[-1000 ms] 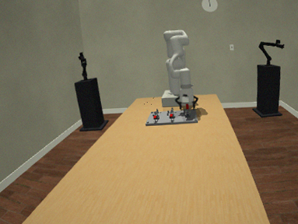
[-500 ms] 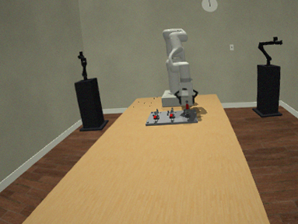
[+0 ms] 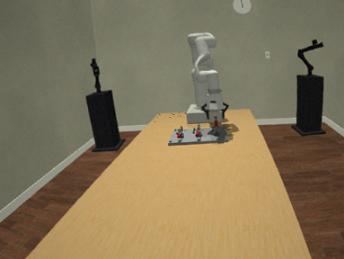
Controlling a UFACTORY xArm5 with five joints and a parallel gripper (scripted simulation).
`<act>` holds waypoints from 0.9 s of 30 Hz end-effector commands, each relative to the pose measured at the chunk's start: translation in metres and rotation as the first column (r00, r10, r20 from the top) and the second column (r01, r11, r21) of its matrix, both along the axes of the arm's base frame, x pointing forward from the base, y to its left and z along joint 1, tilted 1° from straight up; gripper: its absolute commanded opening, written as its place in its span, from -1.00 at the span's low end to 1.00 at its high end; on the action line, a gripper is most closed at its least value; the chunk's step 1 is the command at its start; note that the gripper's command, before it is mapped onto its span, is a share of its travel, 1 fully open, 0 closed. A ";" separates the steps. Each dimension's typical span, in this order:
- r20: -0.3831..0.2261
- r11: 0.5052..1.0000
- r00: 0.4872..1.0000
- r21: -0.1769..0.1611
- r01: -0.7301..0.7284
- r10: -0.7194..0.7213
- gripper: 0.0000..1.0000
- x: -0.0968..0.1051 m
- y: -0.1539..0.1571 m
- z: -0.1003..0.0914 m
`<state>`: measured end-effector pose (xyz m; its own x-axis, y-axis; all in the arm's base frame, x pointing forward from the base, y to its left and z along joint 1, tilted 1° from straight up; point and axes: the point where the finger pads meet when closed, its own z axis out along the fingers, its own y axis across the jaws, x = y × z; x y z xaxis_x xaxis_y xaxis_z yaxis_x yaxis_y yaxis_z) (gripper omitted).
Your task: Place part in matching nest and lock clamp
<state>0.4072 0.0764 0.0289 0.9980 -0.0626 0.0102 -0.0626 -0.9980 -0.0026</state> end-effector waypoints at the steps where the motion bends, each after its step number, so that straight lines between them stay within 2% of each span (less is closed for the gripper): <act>1: 0.004 1.000 1.000 0.001 0.000 0.000 1.00 0.001 0.000 0.001; 5: 0.004 1.000 1.000 0.001 0.000 0.000 1.00 0.001 0.000 0.001; 6: 0.004 1.000 1.000 0.001 0.000 0.000 -1.00 0.001 0.000 0.001; 27: 0.004 1.000 1.000 0.001 0.000 0.000 -1.00 0.001 0.000 0.001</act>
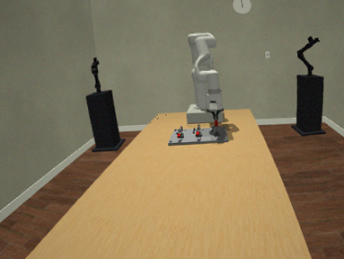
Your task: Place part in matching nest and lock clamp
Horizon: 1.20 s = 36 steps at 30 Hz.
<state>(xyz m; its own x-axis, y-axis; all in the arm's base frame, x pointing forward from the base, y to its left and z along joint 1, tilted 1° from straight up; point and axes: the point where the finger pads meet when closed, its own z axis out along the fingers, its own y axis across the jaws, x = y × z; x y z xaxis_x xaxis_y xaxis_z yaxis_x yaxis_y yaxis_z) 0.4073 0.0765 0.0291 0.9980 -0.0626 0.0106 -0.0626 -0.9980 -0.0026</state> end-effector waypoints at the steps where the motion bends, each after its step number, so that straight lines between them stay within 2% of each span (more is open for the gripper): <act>1: 0.003 1.000 1.000 0.001 0.000 0.000 -1.00 0.001 0.000 0.001; 13: 0.003 1.000 1.000 0.001 0.000 0.000 -1.00 0.001 0.000 0.000; 23: 0.003 1.000 1.000 0.001 0.000 0.000 -1.00 0.002 0.000 -0.016; 36: 0.003 1.000 1.000 0.001 0.000 0.000 -1.00 0.002 0.001 -0.021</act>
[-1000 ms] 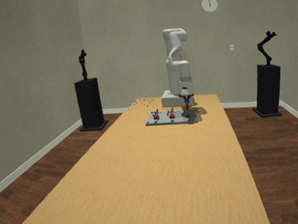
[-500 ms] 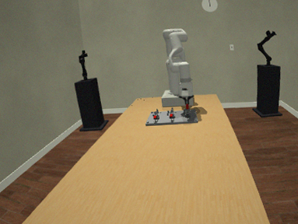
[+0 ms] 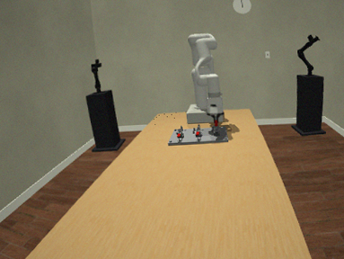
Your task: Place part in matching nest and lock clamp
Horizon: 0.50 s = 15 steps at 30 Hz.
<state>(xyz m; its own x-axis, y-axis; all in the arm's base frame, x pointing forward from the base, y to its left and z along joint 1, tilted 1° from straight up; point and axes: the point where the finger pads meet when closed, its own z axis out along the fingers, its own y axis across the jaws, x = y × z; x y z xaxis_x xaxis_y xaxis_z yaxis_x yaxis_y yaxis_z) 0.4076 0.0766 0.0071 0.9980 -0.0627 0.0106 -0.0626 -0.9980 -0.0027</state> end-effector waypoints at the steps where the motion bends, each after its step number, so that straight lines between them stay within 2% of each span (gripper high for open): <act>1: 0.003 1.000 1.000 0.001 0.000 0.000 -1.00 0.001 0.001 0.001; 15: 0.003 1.000 1.000 0.001 0.000 0.000 -1.00 0.002 0.024 0.001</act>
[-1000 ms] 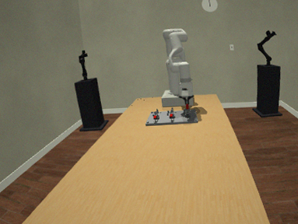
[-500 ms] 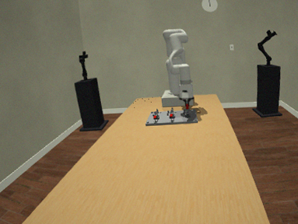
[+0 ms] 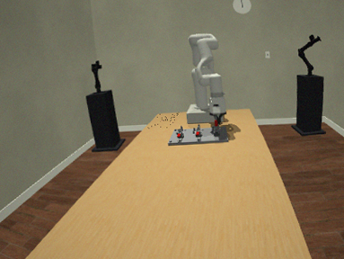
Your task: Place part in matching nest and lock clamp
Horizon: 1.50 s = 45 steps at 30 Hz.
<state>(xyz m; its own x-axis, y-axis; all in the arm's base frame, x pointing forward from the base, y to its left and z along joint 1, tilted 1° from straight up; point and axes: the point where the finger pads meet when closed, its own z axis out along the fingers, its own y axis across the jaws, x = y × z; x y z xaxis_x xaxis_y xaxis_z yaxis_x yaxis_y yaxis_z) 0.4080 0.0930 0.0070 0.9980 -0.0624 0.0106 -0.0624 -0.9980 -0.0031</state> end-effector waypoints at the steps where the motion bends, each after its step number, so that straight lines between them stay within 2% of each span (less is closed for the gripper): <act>1: 0.003 1.000 1.000 0.001 0.000 0.000 -1.00 0.002 0.010 0.001; 19: 0.003 1.000 1.000 0.001 0.000 0.000 -1.00 0.002 0.022 0.000; 25: 0.003 1.000 1.000 0.001 0.000 0.000 -1.00 0.002 0.022 -0.006; 36: 0.003 1.000 1.000 0.001 0.000 0.000 -1.00 0.002 0.022 -0.032; 45: 0.003 1.000 1.000 0.001 0.000 0.000 -1.00 0.002 0.022 -0.034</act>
<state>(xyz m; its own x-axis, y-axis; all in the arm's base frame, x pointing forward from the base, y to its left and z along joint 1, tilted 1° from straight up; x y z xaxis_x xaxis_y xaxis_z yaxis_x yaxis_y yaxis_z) 0.4092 0.1145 -0.0276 0.9980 -0.0626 0.0105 -0.0626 -0.9980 -0.0036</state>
